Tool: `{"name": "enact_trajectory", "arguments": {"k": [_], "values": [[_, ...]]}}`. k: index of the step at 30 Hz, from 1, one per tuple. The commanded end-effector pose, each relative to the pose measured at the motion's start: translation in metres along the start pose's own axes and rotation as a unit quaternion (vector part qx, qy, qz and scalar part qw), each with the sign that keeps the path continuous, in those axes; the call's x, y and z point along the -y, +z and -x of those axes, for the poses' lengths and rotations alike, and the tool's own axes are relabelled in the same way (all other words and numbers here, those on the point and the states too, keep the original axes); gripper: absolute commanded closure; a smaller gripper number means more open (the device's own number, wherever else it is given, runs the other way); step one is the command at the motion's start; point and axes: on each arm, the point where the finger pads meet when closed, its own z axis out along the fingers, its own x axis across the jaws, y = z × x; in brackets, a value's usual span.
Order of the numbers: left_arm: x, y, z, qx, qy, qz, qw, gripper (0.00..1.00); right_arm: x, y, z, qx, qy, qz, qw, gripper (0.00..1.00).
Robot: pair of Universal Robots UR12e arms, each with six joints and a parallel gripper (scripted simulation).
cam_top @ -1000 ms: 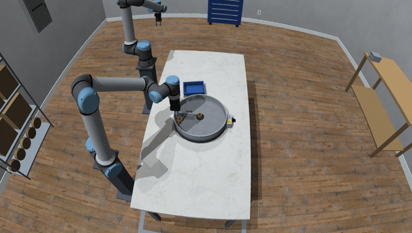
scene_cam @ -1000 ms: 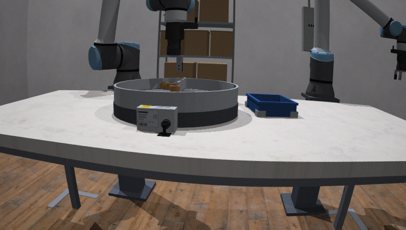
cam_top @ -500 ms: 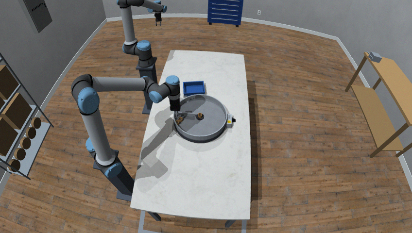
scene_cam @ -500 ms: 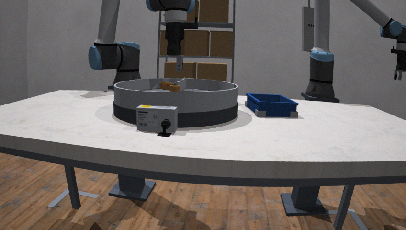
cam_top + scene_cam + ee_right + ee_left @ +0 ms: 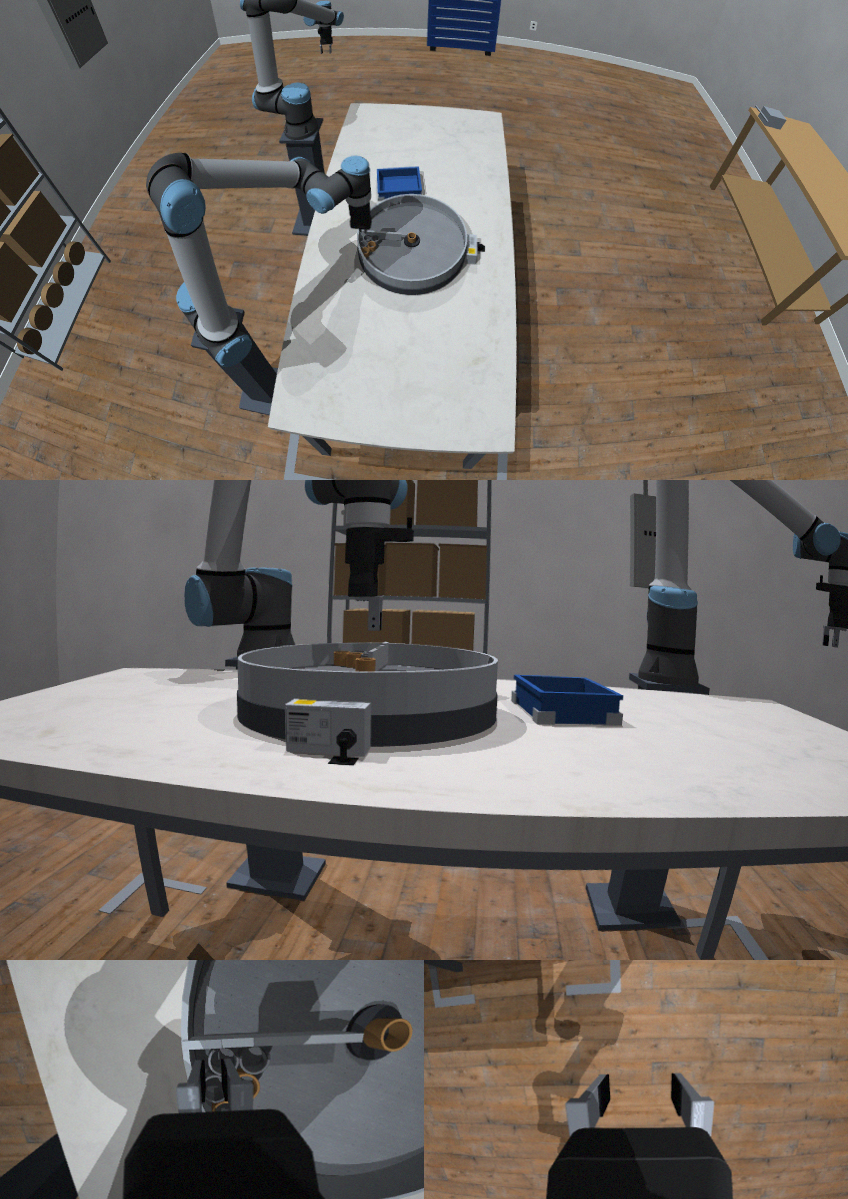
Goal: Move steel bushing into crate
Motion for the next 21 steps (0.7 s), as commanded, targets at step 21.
{"name": "enact_trajectory", "arguments": {"k": [21], "values": [[-0.0007,-0.001,0.0002,0.0002,0.0,0.001,1.0,0.0,0.0004,0.0195,-0.0007,0.0,0.0,0.0,1.0,0.61]]}}
